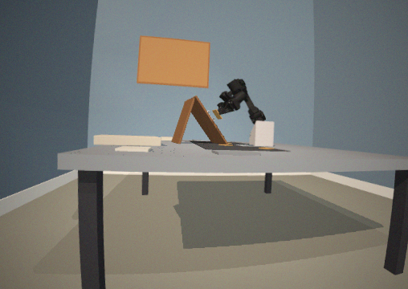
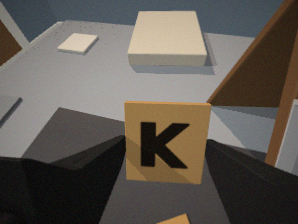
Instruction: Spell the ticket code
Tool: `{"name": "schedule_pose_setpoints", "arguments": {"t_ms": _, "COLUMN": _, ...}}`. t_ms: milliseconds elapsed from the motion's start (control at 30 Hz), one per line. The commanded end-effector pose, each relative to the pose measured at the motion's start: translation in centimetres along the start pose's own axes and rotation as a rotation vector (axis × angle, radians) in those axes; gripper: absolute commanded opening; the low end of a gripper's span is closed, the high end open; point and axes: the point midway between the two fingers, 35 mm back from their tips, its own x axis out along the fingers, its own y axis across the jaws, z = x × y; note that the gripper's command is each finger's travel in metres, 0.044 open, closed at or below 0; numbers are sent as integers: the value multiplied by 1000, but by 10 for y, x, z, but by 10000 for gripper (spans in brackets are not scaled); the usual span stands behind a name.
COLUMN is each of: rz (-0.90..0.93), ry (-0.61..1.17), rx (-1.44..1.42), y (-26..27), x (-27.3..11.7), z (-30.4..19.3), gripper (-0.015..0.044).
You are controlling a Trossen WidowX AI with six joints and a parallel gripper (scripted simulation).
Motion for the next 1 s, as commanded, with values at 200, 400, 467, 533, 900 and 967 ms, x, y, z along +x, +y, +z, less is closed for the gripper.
{"name": "schedule_pose_setpoints", "arguments": {"t_ms": 200, "rz": 3, "ry": -1, "rx": -2, "y": -6, "x": -1, "z": -2, "gripper": 0}}
{"name": "schedule_pose_setpoints", "arguments": {"t_ms": 400, "rz": 3, "ry": -1, "rx": -2, "y": -9, "x": -1, "z": -2, "gripper": 0}}
{"name": "schedule_pose_setpoints", "arguments": {"t_ms": 467, "rz": 3, "ry": -1, "rx": -2, "y": -10, "x": -1, "z": -2, "gripper": 0}}
{"name": "schedule_pose_setpoints", "arguments": {"t_ms": 533, "rz": 3, "ry": -1, "rx": -2, "y": -11, "x": -1, "z": -2, "gripper": 0}}
{"name": "schedule_pose_setpoints", "arguments": {"t_ms": 900, "rz": 3, "ry": -1, "rx": -3, "y": -17, "x": -1, "z": -2, "gripper": 0}}
{"name": "schedule_pose_setpoints", "arguments": {"t_ms": 967, "rz": 3, "ry": -1, "rx": -3, "y": -18, "x": -1, "z": -2, "gripper": 0}}
